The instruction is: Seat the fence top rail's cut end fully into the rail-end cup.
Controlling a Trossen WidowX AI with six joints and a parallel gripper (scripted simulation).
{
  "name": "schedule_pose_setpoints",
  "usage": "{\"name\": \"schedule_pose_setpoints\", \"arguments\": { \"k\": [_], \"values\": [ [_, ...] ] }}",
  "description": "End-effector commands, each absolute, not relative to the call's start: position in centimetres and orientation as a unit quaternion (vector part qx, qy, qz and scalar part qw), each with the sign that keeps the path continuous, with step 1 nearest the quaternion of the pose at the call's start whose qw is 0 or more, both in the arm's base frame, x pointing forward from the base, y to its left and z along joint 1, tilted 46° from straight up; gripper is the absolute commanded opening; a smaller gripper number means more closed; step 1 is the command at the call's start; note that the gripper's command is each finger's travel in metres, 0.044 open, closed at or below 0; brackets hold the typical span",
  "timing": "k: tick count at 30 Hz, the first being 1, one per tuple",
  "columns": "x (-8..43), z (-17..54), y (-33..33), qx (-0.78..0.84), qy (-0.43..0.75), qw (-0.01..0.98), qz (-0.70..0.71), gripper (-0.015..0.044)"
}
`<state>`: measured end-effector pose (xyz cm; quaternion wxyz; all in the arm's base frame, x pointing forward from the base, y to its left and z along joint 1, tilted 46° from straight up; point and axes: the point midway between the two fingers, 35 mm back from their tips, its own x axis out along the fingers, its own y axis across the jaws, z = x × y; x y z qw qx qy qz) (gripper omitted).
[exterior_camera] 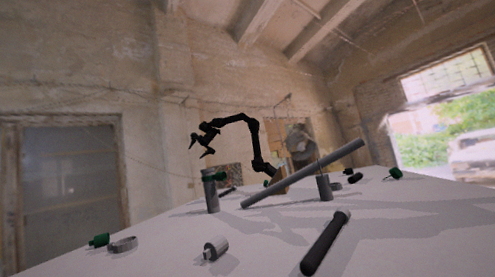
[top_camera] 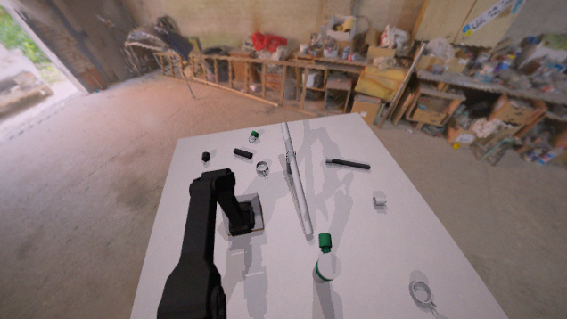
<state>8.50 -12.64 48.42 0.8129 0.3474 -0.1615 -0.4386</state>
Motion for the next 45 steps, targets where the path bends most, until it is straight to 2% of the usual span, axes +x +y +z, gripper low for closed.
{"name": "schedule_pose_setpoints", "arguments": {
  "k": [1,13,20,26,34,40,45],
  "values": [
    [10.7,47.3,-14.5,0.371,-0.119,0.827,-0.405,0.044],
    [22.1,41.8,-14.8,0.4,0.05,0.865,-0.297,0.044],
    [28.4,38.2,-10.3,0.38,0.137,0.884,-0.235,0.044],
    [32.3,33.7,-3.8,0.335,0.237,0.895,-0.175,0.044],
    [32.1,24.4,2.8,0.221,0.391,0.87,-0.203,0.044],
    [28.7,17.8,7.9,0.033,0.476,0.851,-0.22,0.044],
    [25.2,14.7,10.8,-0.157,0.48,0.837,-0.213,0.044]
  ]
}}
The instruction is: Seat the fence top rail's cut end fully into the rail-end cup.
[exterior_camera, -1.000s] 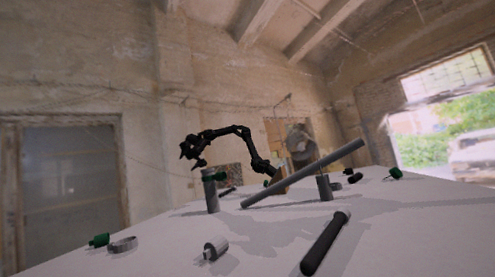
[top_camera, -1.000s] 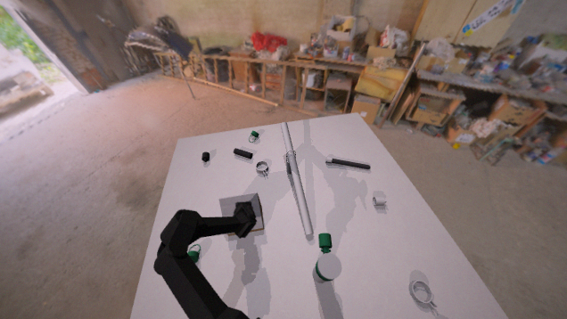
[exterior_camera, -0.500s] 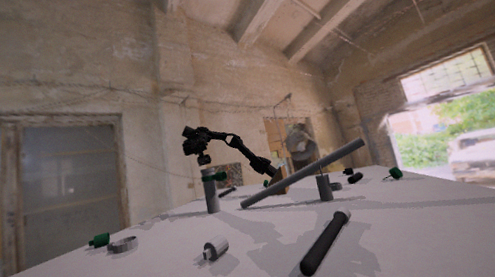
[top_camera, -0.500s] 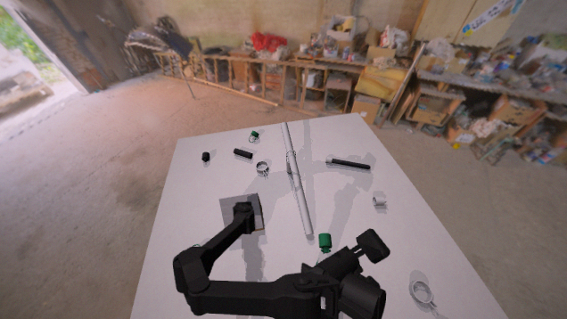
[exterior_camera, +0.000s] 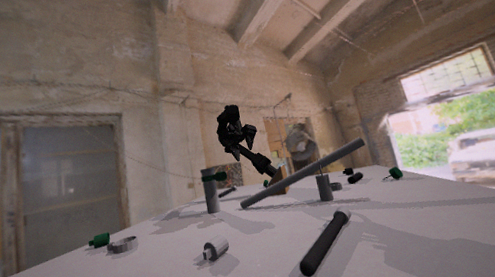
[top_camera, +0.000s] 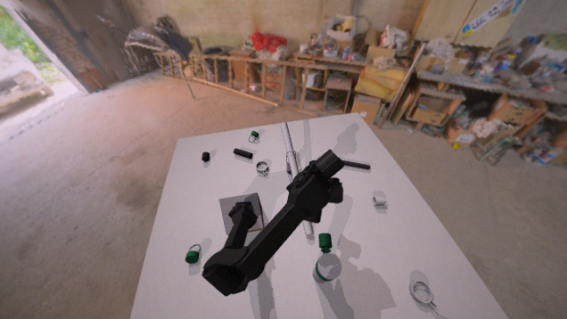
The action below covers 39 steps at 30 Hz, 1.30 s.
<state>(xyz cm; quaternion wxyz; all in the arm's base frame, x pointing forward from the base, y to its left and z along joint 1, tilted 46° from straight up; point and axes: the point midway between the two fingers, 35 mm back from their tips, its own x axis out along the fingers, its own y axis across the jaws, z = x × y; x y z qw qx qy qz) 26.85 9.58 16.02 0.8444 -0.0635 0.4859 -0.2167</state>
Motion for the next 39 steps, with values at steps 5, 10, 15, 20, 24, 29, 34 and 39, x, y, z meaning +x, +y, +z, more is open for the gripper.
{"name": "schedule_pose_setpoints", "arguments": {
  "k": [5,10,15,20,24,29,34,39],
  "values": [
    [22.4,13.4,13.0,-0.327,0.431,0.82,-0.187,0.044],
    [22.3,13.4,13.1,-0.334,0.428,0.819,-0.185,0.044],
    [22.9,14.4,12.0,-0.397,0.444,0.79,-0.149,0.044],
    [24.0,16.5,9.4,-0.521,0.463,0.713,-0.074,0.044],
    [24.5,18.2,7.1,-0.613,0.469,0.636,-0.016,0.044],
    [24.7,20.3,4.0,-0.714,0.465,0.52,0.052,0.044],
    [24.4,22.3,1.1,-0.79,0.456,0.396,0.11,0.044],
    [24.3,22.7,0.6,-0.801,0.454,0.372,0.12,0.044]
  ]
}}
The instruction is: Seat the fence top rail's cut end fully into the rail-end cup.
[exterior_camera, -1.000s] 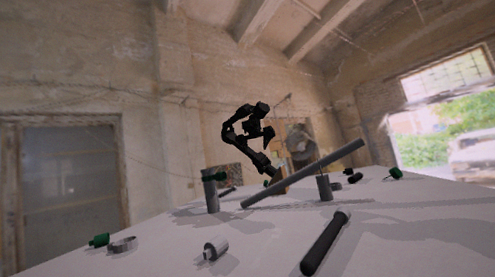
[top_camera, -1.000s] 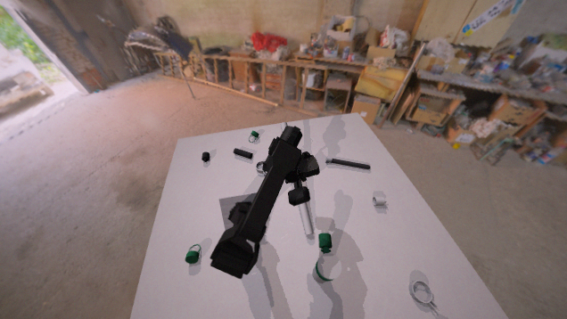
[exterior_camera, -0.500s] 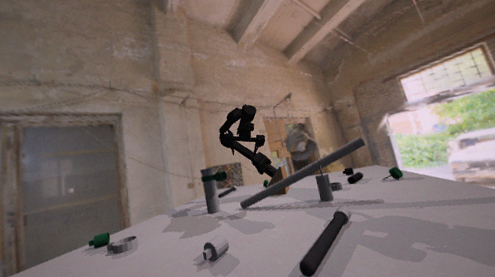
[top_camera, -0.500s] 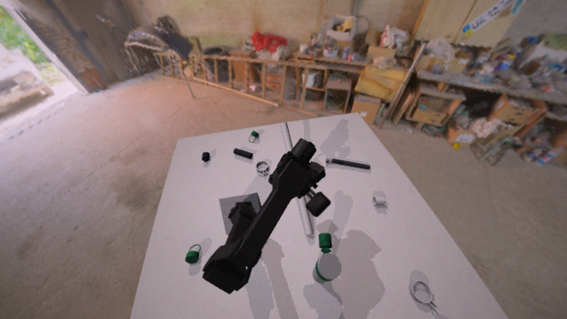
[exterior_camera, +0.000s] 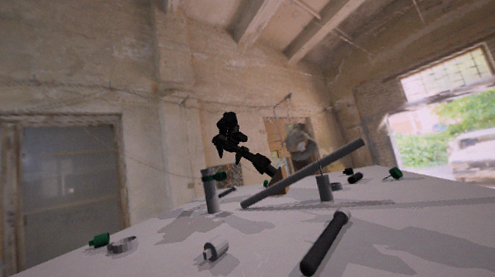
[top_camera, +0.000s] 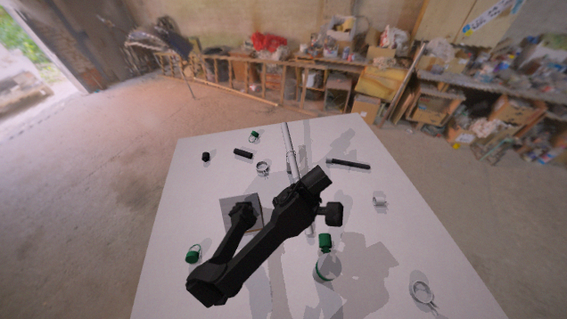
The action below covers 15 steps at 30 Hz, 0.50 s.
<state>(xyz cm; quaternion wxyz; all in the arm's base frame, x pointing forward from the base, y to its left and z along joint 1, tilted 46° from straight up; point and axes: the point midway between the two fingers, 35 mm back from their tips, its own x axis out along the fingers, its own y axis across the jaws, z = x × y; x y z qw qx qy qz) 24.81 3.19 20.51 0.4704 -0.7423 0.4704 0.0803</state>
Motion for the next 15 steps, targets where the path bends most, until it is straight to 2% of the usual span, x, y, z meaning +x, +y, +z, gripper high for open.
{"name": "schedule_pose_setpoints", "arguments": {
  "k": [1,15],
  "values": [
    [24.3,22.7,0.6,-0.801,0.454,0.372,0.12,0.044],
    [24.5,20.9,-1.3,-0.801,0.454,0.372,0.119,0.044]
  ]
}}
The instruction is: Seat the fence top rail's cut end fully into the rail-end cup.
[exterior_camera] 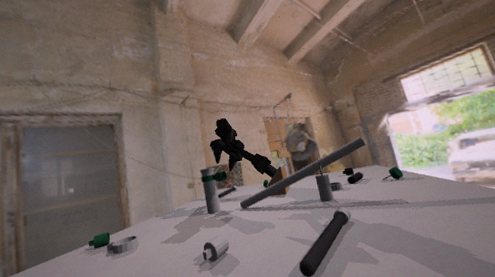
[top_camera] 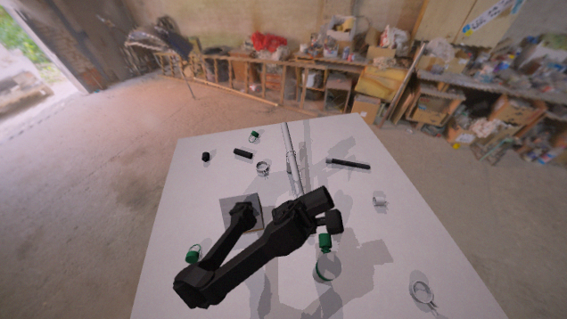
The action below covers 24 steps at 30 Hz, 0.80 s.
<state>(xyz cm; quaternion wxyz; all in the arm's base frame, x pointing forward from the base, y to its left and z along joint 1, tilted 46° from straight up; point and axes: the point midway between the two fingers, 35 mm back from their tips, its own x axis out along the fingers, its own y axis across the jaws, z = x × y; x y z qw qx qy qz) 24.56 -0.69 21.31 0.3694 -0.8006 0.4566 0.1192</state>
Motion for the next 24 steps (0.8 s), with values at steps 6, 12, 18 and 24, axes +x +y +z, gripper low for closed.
{"name": "schedule_pose_setpoints", "arguments": {
  "k": [6,12,18,24],
  "values": [
    [24.8,20.5,-1.5,-0.8,0.454,0.373,0.121,0.044],
    [25.4,19.9,-2.0,-0.799,0.456,0.374,0.122,0.044],
    [26.0,19.4,-2.5,-0.798,0.456,0.375,0.123,0.044],
    [26.6,18.9,-3.1,-0.797,0.456,0.375,0.123,0.044]
  ]
}}
